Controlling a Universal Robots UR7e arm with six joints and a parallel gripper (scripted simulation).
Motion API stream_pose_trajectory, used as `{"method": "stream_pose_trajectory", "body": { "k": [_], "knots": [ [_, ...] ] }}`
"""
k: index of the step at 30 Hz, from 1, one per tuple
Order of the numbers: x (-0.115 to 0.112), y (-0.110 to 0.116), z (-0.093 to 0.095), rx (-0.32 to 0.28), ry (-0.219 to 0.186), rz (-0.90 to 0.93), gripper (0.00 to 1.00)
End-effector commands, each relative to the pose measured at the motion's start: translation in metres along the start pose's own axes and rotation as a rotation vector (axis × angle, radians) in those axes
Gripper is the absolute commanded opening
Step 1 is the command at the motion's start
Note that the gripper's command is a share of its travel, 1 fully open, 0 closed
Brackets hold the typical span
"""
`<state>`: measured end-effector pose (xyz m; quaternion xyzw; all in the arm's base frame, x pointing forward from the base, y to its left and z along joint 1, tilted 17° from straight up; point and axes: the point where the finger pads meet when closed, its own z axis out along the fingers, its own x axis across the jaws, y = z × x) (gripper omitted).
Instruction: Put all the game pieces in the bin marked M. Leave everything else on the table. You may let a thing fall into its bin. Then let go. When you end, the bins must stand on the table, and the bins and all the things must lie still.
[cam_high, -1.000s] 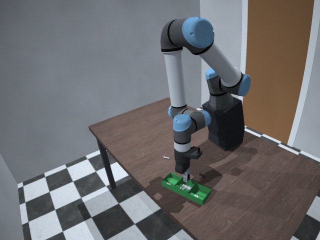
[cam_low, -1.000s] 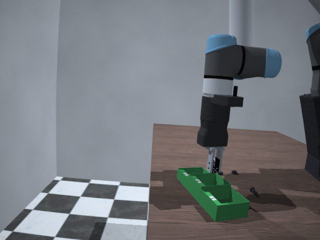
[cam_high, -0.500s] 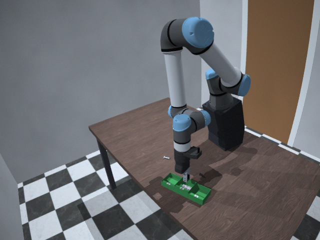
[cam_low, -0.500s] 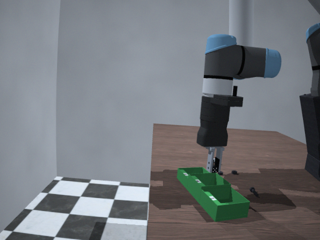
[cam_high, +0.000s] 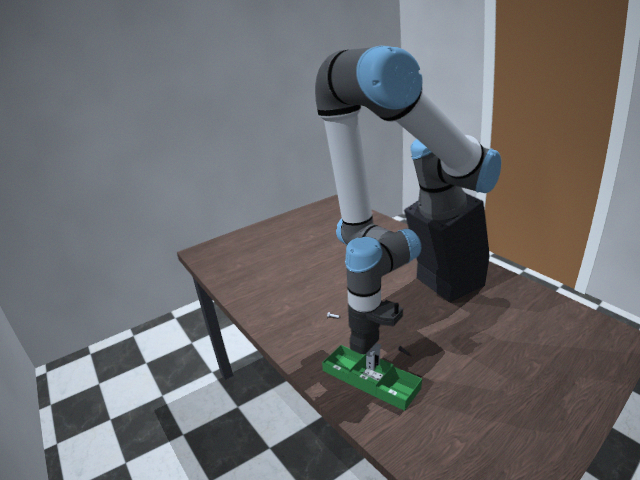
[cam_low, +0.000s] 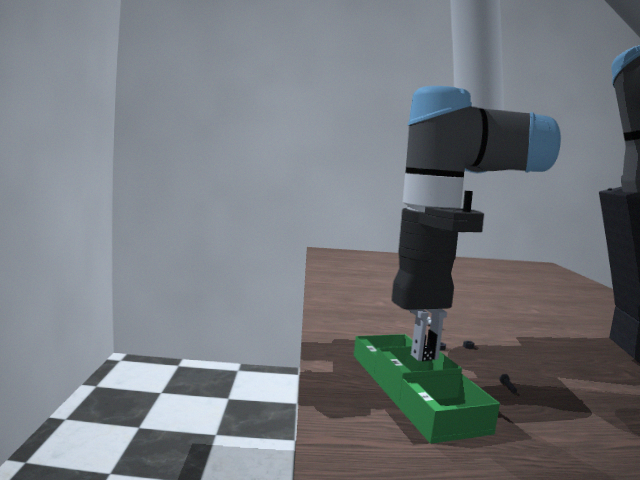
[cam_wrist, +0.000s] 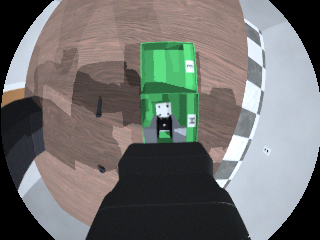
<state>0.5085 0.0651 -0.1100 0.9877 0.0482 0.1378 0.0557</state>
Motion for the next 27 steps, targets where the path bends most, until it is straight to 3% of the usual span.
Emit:
{"method": "stream_pose_trajectory", "body": {
  "k": [1, 7, 23, 24, 27],
  "knots": [
    [0.003, 0.002, 0.010, -0.002, 0.007, 0.002, 0.34],
    [0.003, 0.002, 0.022, -0.002, 0.007, 0.002, 0.34],
    [0.003, 0.000, 0.022, -0.001, 0.006, 0.001, 0.34],
    [0.003, 0.000, 0.022, -0.001, 0.006, 0.001, 0.64],
    [0.003, 0.000, 0.022, -0.001, 0.006, 0.001, 0.64]
  ]
}}
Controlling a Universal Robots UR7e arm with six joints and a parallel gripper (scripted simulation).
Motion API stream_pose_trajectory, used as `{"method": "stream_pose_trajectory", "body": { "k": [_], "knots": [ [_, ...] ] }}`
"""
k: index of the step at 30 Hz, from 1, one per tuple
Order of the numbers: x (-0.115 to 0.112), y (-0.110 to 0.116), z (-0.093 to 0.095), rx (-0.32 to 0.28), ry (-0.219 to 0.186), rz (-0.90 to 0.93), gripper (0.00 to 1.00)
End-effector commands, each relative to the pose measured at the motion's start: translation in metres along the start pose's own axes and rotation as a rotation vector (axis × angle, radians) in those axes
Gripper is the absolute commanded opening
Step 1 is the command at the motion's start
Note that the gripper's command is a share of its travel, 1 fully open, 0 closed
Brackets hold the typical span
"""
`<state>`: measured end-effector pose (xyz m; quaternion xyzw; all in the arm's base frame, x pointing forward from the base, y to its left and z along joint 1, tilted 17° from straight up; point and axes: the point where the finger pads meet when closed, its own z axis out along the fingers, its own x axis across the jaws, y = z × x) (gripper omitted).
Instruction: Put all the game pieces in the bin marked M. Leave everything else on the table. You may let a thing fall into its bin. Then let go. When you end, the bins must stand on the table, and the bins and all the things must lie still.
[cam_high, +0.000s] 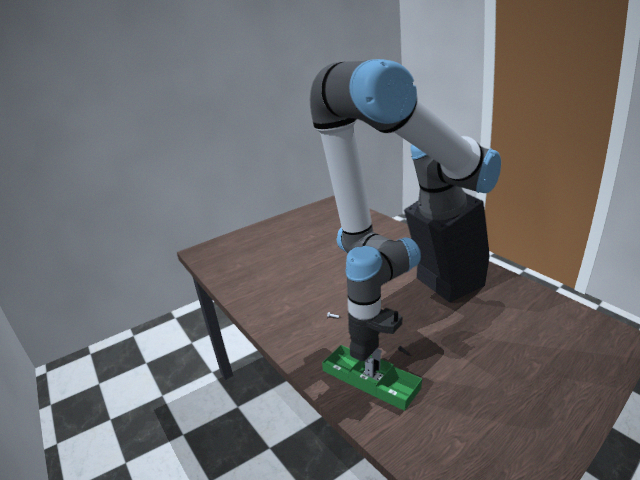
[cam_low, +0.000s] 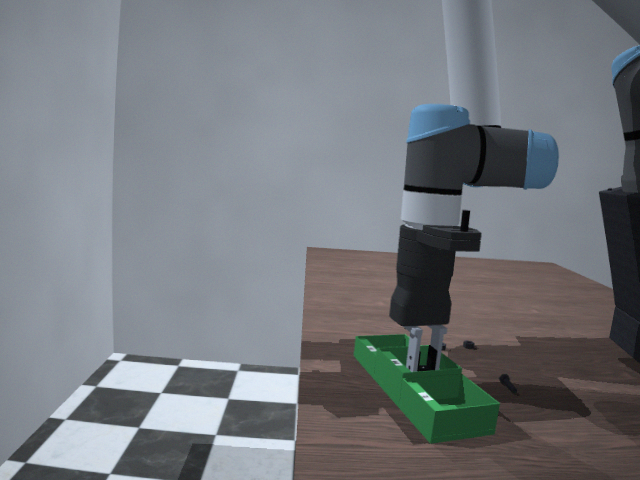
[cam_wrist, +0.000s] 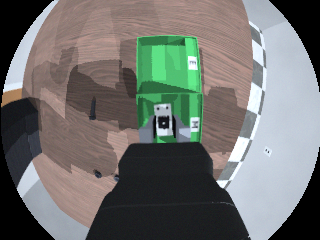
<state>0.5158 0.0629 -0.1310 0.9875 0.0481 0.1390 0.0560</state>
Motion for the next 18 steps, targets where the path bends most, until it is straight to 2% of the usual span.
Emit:
{"method": "stream_pose_trajectory", "body": {
  "k": [1, 14, 18],
  "knots": [
    [0.0017, 0.0002, -0.0003, 0.000, 0.003, 0.000, 0.64],
    [0.0017, 0.0002, -0.0003, 0.000, 0.003, 0.000, 0.64],
    [0.0004, -0.0004, -0.0063, 0.000, 0.002, 0.000, 0.64]
  ]
}}
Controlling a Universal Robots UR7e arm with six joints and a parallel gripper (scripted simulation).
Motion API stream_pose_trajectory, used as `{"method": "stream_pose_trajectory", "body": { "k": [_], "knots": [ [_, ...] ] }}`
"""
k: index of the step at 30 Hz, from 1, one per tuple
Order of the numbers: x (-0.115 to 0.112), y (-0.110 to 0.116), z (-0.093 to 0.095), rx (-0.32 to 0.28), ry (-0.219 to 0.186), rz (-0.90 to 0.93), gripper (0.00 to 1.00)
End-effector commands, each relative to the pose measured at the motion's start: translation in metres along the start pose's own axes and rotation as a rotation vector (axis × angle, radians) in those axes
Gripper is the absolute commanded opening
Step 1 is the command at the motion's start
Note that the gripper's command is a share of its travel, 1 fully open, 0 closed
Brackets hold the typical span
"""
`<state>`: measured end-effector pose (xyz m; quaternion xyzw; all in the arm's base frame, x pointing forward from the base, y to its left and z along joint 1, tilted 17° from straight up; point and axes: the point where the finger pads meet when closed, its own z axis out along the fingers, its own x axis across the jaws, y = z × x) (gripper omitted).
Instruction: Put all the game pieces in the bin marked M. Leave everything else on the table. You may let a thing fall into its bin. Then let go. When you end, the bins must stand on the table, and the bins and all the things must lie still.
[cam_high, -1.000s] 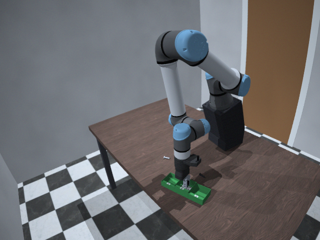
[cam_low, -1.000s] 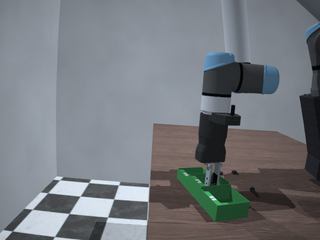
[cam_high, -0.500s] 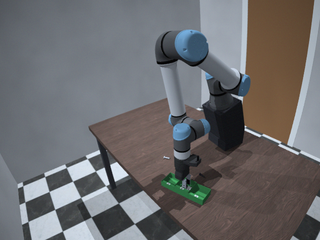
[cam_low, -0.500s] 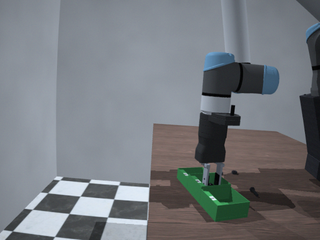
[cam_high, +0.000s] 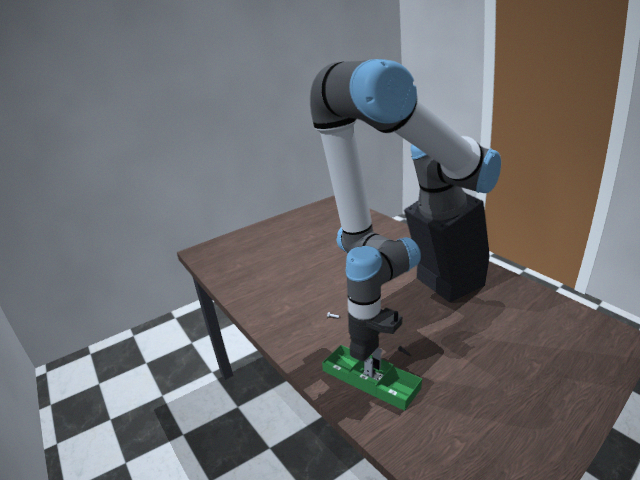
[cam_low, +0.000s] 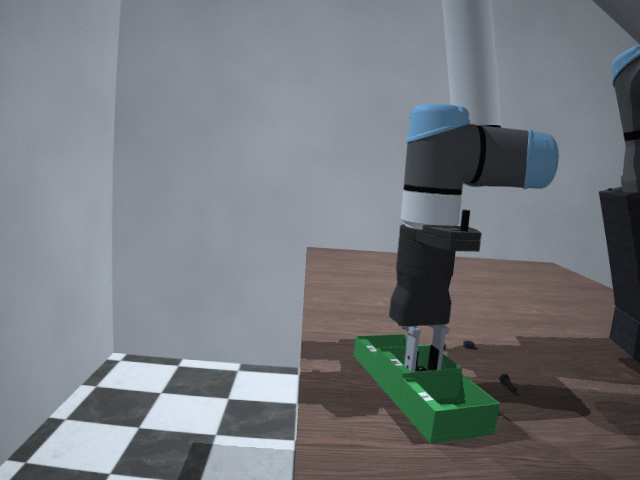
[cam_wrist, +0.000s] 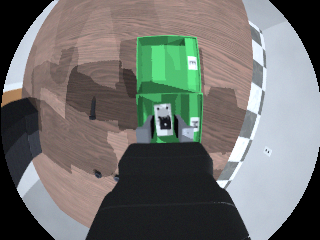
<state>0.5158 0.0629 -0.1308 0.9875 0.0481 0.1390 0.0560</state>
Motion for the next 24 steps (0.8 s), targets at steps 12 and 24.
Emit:
{"method": "stream_pose_trajectory", "body": {
  "k": [12, 24],
  "knots": [
    [0.000, -0.001, -0.019, 0.001, 0.002, -0.001, 0.64],
    [0.000, -0.001, -0.040, 0.000, 0.002, -0.001, 0.64]
  ]
}}
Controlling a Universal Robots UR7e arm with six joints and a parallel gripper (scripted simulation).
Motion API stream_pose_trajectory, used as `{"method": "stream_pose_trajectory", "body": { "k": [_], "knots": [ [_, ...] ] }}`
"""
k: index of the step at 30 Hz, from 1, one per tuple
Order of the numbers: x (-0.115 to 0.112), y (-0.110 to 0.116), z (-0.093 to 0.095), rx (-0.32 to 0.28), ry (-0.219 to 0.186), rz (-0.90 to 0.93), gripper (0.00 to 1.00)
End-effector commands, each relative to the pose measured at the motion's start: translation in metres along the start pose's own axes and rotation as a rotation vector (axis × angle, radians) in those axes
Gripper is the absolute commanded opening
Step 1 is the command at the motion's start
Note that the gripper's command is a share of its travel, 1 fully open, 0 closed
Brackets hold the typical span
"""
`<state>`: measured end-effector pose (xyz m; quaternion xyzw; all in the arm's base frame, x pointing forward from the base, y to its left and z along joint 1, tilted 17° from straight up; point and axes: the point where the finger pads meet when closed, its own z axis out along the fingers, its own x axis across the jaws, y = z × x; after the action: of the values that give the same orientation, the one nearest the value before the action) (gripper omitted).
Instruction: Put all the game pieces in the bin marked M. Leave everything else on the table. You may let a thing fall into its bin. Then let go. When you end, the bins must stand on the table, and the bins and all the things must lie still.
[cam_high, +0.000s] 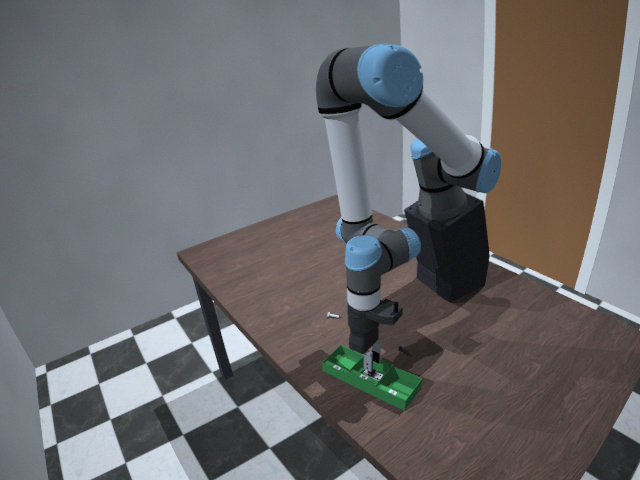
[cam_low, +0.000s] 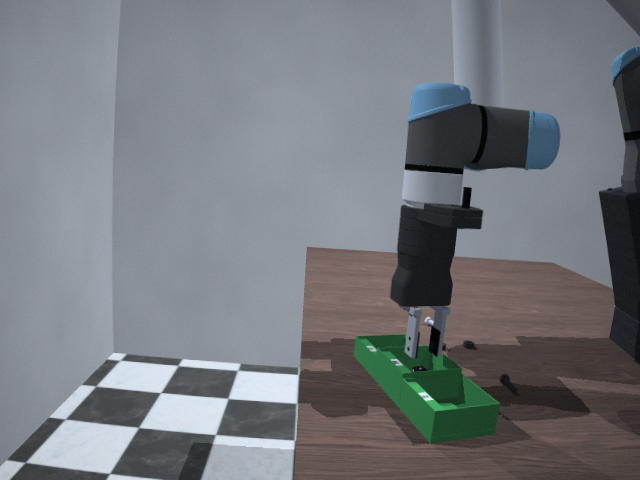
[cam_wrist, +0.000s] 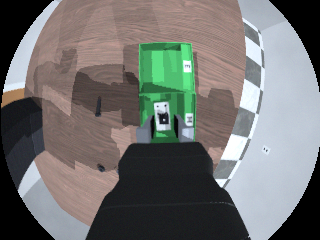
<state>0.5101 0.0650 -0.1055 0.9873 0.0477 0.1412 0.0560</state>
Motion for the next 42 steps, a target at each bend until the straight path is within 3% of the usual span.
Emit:
{"method": "stream_pose_trajectory", "body": {
  "k": [1, 20, 21, 42],
  "knots": [
    [-0.002, -0.002, -0.019, 0.001, -0.002, -0.002, 0.64],
    [-0.001, -0.001, -0.019, 0.000, -0.001, -0.001, 0.64],
    [-0.003, -0.002, -0.023, 0.001, -0.003, -0.001, 1.00],
    [-0.003, -0.002, -0.099, 0.001, -0.002, -0.002, 1.00]
  ]
}}
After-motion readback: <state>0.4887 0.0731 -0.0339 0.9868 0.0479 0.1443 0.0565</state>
